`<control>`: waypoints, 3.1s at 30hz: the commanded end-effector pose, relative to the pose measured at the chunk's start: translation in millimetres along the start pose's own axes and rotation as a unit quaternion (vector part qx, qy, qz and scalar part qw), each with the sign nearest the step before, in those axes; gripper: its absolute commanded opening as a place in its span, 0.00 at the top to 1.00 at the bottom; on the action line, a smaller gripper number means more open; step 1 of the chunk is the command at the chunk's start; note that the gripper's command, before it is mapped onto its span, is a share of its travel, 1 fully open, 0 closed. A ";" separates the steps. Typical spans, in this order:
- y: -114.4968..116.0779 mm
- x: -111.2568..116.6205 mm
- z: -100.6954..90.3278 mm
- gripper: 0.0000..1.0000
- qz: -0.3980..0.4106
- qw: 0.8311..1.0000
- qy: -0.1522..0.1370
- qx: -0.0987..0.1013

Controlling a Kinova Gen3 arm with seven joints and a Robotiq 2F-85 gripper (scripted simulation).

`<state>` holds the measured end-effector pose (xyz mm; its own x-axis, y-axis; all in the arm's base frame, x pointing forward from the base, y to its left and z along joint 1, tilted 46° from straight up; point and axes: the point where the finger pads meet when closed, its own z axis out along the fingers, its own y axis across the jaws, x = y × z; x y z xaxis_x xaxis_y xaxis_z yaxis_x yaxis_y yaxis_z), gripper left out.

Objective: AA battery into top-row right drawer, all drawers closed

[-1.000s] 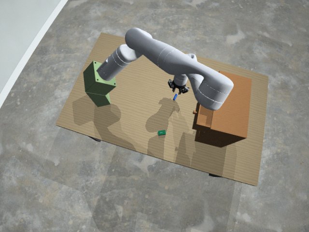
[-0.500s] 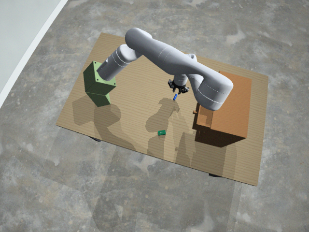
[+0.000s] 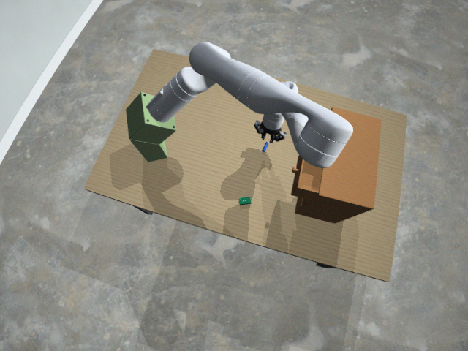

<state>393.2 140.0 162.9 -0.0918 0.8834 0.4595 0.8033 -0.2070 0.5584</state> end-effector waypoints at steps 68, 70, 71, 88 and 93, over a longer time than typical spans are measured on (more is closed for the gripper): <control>2.9 -1.4 50.7 0.71 -0.006 1.000 0.002 0.000; 2.9 -1.4 50.7 0.71 -0.006 1.000 0.002 0.000; 2.9 -1.4 50.7 0.71 -0.006 1.000 0.002 0.000; 0.7 -1.6 50.3 0.71 -0.006 1.000 0.002 0.001; 0.5 -1.6 50.4 0.71 -0.006 1.000 0.002 0.001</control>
<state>423.7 159.9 128.2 -0.0997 0.8841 0.4565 0.8037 -0.1990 0.5608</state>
